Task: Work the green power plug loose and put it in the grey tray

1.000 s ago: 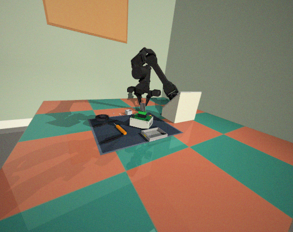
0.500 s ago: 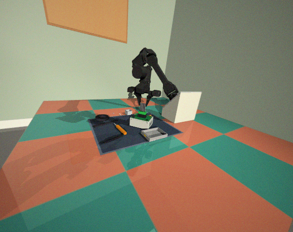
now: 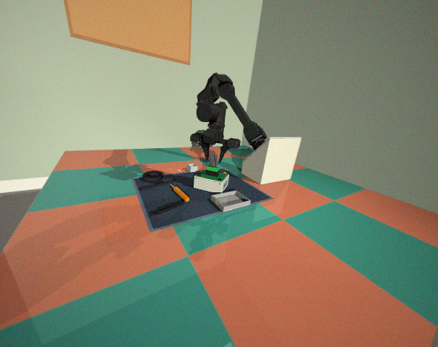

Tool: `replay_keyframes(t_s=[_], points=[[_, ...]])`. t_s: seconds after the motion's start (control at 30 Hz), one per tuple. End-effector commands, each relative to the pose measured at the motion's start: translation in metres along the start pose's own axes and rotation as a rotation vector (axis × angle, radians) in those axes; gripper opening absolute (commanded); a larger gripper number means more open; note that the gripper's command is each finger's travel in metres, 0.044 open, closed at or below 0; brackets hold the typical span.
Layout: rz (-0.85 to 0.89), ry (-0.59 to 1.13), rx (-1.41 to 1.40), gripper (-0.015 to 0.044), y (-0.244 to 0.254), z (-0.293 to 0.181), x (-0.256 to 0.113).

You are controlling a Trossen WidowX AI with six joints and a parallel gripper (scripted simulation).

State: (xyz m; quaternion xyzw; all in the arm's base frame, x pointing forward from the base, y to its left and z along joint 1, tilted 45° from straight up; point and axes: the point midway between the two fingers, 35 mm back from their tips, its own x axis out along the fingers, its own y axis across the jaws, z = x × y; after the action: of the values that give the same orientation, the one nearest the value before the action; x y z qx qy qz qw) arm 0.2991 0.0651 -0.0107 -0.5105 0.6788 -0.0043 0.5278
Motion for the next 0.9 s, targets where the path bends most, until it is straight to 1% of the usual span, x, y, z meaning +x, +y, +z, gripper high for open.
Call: replay_keyframes(t_s=[0.0,0.1,0.4,0.43,0.77,0.87], points=[[-0.003,0.003,-0.005,0.0249,-0.0003,-0.0007,0.006],[-0.003,0.003,-0.005,0.0249,-0.0003,-0.0007,0.006],[-0.003,0.003,-0.005,0.0013,-0.0003,-0.0007,0.006],[-0.003,0.003,-0.005,0.0,-0.0003,-0.0007,0.006],[-0.003,0.003,-0.005,0.0,-0.0003,-0.0007,0.006],[-0.003,0.003,-0.005,0.0,-0.0002,-0.0006,-0.0011]])
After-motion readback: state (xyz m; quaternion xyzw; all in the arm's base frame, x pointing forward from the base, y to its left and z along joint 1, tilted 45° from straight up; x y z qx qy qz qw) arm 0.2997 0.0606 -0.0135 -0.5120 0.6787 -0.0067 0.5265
